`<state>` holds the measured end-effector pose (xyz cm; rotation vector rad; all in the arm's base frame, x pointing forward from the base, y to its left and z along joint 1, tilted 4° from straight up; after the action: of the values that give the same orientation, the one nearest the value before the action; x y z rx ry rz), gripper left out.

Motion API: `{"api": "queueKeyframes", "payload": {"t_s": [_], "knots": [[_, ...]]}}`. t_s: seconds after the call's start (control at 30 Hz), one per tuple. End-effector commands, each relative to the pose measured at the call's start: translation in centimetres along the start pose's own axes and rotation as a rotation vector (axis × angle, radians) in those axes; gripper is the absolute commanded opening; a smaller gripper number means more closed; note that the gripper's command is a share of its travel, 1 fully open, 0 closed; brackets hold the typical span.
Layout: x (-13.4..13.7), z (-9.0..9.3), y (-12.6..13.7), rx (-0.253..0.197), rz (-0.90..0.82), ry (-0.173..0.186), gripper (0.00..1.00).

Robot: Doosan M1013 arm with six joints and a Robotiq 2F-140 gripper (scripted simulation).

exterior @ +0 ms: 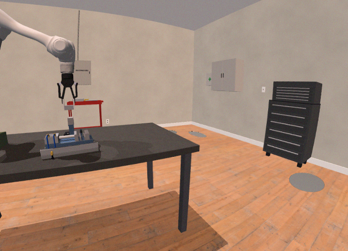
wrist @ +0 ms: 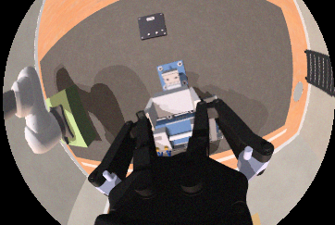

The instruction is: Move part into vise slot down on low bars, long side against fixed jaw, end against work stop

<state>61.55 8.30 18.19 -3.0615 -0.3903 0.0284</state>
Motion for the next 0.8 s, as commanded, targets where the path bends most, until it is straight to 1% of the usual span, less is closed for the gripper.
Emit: {"api": "queueKeyframes", "payload": {"t_s": [0.0, 0.1, 0.27, 0.53, 0.6, 0.77], "knots": [[0.6, -0.4, 0.6, -0.015, -0.012, 0.015, 0.00], [0.8, -0.4, 1.0, -0.024, -0.021, 0.020, 0.00], [1.3, -0.5, 2.0, -0.053, -0.050, 0.033, 0.00], [2.4, -0.7, 4.3, -0.122, -0.121, 0.063, 0.00], [2.4, -0.7, 4.3, -0.122, -0.121, 0.063, 0.00], [3.5, -1.0, 6.2, -0.179, -0.181, 0.085, 0.00]]}}
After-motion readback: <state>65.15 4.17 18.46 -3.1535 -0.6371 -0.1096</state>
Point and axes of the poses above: the point where the finger pads meet when closed, its own z axis out along the fingers, its own x axis across the jaws, y = z × x, the point moved 3 cm from there along -z, back along the fingers, and after that the axes turned 7 degrees about -z, right-handed, at the moved point
